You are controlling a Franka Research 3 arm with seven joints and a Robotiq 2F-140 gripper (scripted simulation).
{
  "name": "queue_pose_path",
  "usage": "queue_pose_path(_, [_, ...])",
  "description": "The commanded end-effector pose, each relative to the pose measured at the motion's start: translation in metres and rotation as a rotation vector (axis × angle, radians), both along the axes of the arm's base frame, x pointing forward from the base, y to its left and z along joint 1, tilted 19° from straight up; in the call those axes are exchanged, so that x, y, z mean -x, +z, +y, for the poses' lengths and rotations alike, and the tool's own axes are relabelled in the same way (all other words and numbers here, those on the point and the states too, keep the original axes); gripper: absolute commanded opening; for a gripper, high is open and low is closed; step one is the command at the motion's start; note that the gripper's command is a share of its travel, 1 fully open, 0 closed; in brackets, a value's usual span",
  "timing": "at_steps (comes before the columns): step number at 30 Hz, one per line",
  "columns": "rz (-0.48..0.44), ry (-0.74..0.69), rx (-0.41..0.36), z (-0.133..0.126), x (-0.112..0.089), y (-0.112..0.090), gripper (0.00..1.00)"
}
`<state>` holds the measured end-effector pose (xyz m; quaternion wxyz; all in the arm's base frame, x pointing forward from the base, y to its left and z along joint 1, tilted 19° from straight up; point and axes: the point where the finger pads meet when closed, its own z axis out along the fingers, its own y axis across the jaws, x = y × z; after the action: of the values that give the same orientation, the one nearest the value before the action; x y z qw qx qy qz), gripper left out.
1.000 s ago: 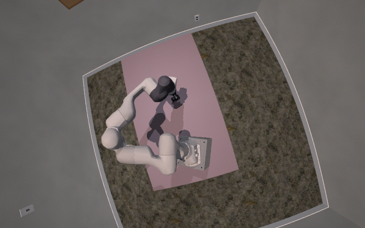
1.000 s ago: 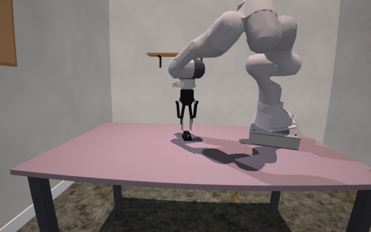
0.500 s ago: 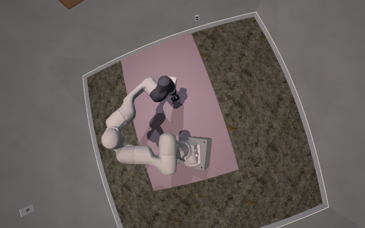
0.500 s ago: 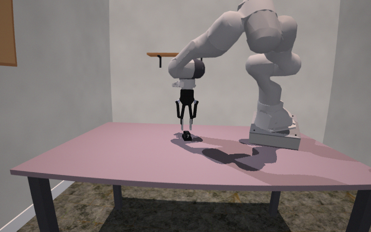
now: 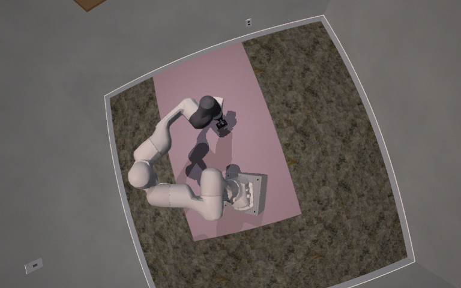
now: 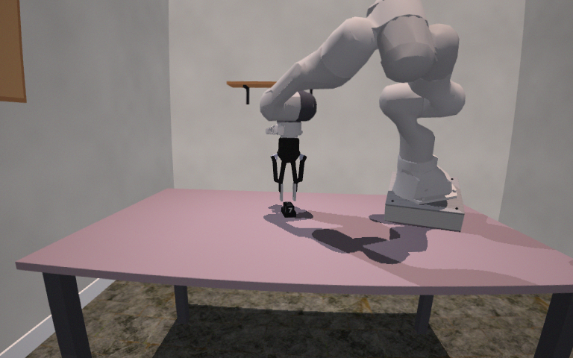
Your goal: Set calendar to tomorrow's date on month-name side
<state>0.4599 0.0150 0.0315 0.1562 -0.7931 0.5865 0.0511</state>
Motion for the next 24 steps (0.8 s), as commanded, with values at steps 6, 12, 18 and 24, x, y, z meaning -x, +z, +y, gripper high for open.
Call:
queue_pose_path(6, [-0.004, 0.006, 0.003, 0.001, -0.002, -0.004, 0.28])
queue_pose_path(12, [-0.004, 0.006, 0.003, 0.003, -0.003, -0.012, 0.28])
queue_pose_path(18, [-0.004, 0.006, 0.003, 0.006, -0.003, -0.020, 0.28])
queue_pose_path(24, [-0.004, 0.006, 0.003, 0.008, -0.004, -0.026, 0.28])
